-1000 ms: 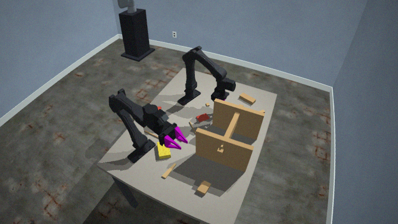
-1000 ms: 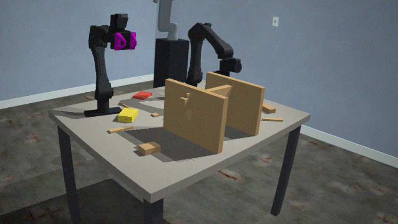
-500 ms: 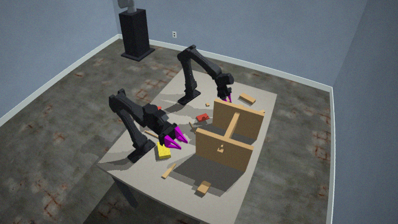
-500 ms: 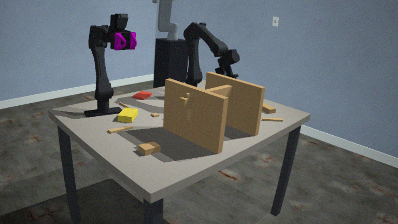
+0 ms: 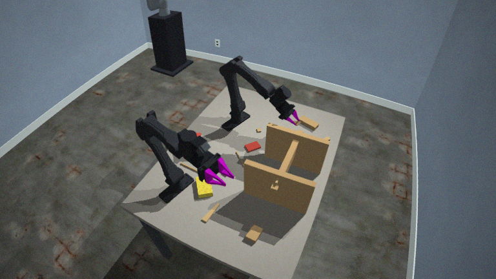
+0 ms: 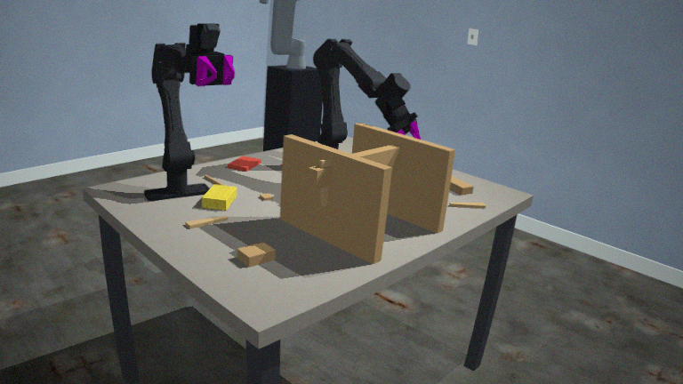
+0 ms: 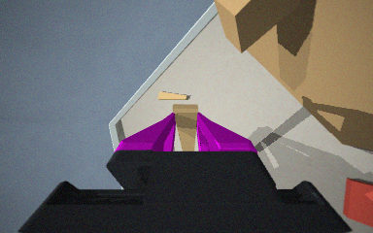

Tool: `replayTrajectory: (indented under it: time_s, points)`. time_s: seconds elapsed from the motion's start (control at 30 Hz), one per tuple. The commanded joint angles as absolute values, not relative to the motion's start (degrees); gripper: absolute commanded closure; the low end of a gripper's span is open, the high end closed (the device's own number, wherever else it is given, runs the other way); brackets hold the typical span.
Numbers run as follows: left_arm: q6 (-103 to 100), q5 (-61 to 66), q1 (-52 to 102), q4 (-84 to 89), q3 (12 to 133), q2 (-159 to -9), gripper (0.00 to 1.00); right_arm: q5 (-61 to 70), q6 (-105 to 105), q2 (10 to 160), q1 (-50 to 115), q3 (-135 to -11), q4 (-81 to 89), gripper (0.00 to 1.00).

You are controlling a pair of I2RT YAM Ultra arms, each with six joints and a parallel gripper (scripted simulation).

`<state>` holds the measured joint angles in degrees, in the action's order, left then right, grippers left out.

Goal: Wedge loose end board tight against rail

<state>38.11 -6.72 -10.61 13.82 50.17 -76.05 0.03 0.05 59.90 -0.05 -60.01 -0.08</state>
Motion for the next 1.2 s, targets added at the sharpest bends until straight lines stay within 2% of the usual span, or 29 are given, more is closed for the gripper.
replayTrajectory:
  time_s: [0.0, 0.57, 0.73, 0.83, 0.9, 1.0, 1.17]
  points:
    - [28.3, -8.9, -8.9, 4.9, 50.8, -74.4, 0.98, -0.4, -0.2, 59.9, 0.6, -62.2, 0.5, 0.59]
    - [2.3, -15.2, -3.5, -18.0, 51.3, -70.9, 0.98, -0.4, -0.2, 59.9, 0.6, -62.2, 0.5, 0.59]
    - [-7.0, -18.2, -0.6, -27.3, 49.3, -75.1, 0.98, -0.4, -0.2, 59.9, 0.6, -62.2, 0.5, 0.59]
    - [-5.4, -20.2, 1.9, -26.3, 50.9, -76.9, 0.98, -0.4, -0.2, 59.9, 0.6, -62.2, 0.5, 0.59]
    - [-1.1, -27.2, 4.5, -26.3, 52.8, -76.7, 0.98, -0.4, -0.2, 59.9, 0.6, -62.2, 0.5, 0.59]
    - [0.0, -31.1, 8.5, -26.2, 54.4, -78.4, 0.98, -0.4, -0.2, 59.9, 0.6, -62.2, 0.5, 0.59]
    - [0.2, -33.0, 11.8, -26.9, 56.2, -80.5, 0.98, -0.4, -0.2, 59.9, 0.6, -62.2, 0.5, 0.59]
